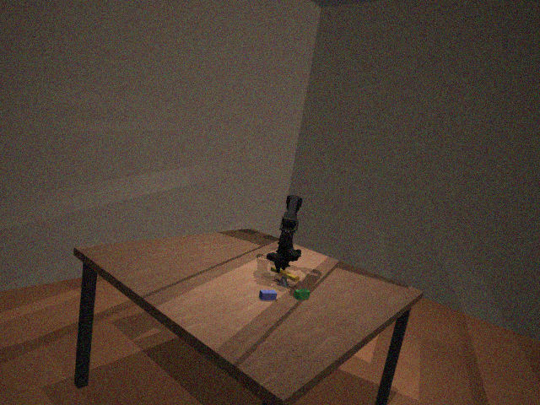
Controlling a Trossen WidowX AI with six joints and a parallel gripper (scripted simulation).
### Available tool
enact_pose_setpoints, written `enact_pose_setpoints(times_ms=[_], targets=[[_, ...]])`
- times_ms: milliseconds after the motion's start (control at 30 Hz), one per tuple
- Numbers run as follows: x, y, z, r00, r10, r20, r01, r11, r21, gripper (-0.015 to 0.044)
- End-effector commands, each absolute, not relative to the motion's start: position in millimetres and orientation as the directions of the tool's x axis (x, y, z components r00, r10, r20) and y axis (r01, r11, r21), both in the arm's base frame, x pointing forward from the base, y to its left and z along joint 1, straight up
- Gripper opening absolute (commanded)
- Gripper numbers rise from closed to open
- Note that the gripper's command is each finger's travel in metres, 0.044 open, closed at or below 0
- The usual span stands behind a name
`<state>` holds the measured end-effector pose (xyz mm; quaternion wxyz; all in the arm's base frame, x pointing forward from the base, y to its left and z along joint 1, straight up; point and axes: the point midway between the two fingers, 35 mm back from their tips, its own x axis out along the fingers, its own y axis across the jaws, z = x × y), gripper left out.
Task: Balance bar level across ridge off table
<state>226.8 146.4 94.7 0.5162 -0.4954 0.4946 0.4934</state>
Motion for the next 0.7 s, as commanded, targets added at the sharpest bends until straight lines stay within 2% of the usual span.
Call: enact_pose_setpoints(times_ms=[0,433,633,667], targets=[[226.8,146.4,94.7,0.024,0.019,-1.0,-0.999,0.022,-0.023,0.0],[226.8,146.4,94.7,0.024,0.019,-1.0,-0.999,0.022,-0.023,0.0],[226.8,146.4,94.7,0.024,0.019,-1.0,-0.999,0.022,-0.023,0.0157],[226.8,146.4,94.7,0.024,0.019,-1.0,-0.999,0.022,-0.023,0.0167]])
